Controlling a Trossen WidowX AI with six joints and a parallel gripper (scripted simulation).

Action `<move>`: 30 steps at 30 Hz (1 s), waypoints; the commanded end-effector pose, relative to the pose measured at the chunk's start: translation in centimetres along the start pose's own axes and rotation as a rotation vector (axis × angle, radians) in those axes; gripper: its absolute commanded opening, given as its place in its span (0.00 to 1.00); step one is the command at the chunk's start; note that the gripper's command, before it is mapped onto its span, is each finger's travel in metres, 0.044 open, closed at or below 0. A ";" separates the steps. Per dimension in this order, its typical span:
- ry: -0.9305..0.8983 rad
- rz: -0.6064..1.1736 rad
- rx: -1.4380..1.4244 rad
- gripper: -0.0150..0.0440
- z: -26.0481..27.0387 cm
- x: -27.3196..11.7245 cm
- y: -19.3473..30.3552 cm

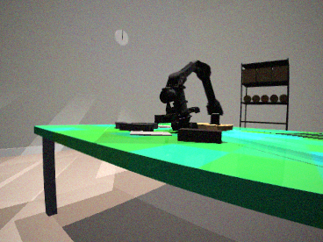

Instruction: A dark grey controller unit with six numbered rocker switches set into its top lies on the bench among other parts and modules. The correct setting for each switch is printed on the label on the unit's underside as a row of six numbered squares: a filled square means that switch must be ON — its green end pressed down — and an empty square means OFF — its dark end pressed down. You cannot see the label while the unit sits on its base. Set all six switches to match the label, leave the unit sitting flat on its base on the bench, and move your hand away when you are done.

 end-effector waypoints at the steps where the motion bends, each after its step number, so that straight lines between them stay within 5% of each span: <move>1: 0.016 -0.009 0.006 0.25 -0.8 0.4 -0.3; 9: 0.017 -0.009 0.006 0.25 -1.5 0.6 -0.5; 23: 0.010 -0.006 0.004 0.25 1.6 -6.0 0.0; 30: -0.106 0.058 -0.061 0.25 -0.2 -6.8 -3.8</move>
Point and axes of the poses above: the point midway between the two fingers, 35 mm back from their tips, its own x axis out along the fingers, its own z axis across the jaws, y = z × x, the point moved 4 cm from there along -x, back along the fingers, and after that the axes turned 10 degrees about x, right-handed, at the moved point
